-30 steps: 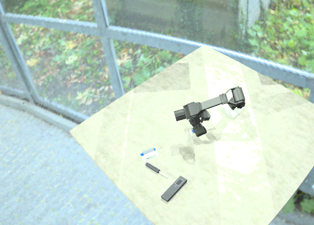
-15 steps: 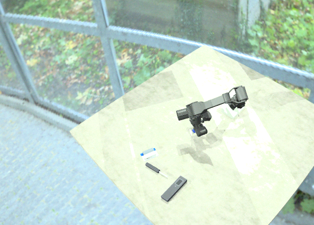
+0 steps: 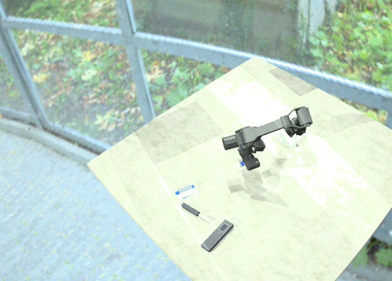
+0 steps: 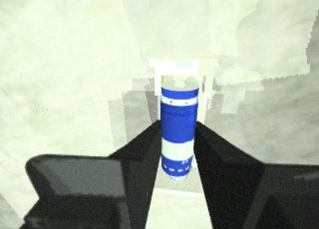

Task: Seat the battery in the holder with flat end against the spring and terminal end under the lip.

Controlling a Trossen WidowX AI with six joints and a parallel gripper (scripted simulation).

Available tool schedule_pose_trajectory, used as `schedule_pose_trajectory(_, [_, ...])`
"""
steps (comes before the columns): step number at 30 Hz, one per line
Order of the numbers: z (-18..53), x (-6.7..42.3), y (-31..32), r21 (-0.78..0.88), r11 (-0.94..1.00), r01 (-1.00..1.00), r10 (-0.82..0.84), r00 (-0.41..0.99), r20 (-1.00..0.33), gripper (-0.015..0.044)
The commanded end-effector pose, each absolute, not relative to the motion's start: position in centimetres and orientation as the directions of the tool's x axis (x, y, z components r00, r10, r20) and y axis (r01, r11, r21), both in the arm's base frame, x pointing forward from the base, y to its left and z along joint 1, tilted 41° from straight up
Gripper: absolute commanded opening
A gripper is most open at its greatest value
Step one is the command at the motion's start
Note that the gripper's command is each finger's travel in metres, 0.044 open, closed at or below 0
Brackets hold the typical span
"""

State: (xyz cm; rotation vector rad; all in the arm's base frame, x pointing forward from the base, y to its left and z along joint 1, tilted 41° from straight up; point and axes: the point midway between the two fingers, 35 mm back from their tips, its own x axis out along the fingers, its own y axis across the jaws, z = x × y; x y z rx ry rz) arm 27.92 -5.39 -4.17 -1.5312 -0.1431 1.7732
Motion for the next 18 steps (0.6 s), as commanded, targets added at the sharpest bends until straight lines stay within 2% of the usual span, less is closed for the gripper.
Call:
schedule_pose_trajectory(1, [-4.04,27.73,-5.17,-0.548,-0.691,-0.471,0.608,0.031,-0.793,0.0077])
schedule_pose_trajectory(18, [-3.8,26.96,-4.77,-0.544,-0.694,-0.472,0.599,0.041,-0.8,0.0077])
